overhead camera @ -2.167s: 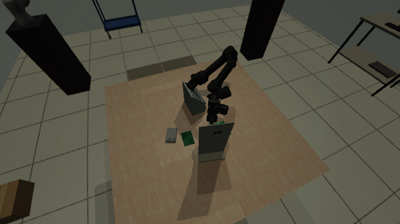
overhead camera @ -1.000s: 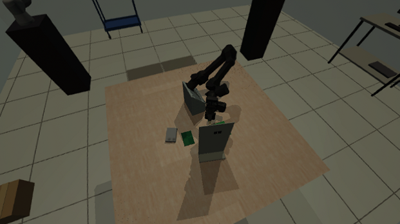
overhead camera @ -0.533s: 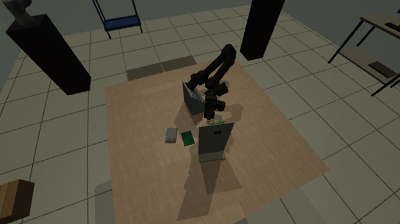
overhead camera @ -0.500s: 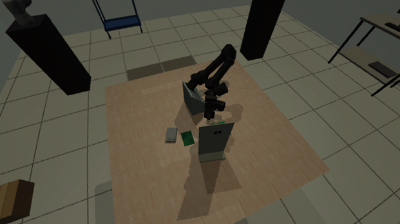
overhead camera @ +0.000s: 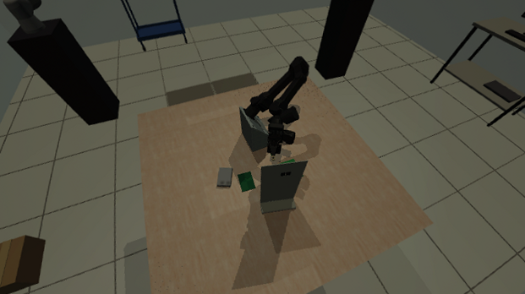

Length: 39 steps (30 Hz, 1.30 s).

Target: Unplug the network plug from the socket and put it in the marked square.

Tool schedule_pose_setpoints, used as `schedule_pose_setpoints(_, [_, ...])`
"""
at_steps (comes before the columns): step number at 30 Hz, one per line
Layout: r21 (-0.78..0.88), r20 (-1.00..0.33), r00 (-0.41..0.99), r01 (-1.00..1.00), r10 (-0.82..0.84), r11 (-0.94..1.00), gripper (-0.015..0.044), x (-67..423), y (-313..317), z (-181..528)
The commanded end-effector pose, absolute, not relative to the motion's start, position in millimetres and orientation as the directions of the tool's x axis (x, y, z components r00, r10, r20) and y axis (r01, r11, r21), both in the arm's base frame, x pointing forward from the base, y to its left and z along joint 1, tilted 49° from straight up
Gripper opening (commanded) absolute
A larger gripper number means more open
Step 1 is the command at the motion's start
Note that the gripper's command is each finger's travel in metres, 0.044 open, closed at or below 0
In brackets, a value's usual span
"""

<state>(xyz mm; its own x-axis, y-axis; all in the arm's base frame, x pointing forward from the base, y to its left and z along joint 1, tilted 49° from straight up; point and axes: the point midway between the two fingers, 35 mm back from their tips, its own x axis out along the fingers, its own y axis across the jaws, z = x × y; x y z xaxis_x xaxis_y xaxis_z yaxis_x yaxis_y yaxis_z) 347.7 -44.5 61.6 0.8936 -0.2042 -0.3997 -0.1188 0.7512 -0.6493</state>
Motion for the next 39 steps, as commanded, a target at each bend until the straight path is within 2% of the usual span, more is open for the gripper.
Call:
schedule_pose_setpoints(1, [-0.652,-0.385,0.901,-0.111,-0.201,0.75,0.0,350,-49,74])
schedule_pose_setpoints(25, [-0.66,-0.384,0.903,-0.123,-0.191,0.741,0.0,339,-71,118])
schedule_pose_setpoints(39, [-0.634,-0.43,0.886,-0.432,0.171,0.641,0.0,351,9,84])
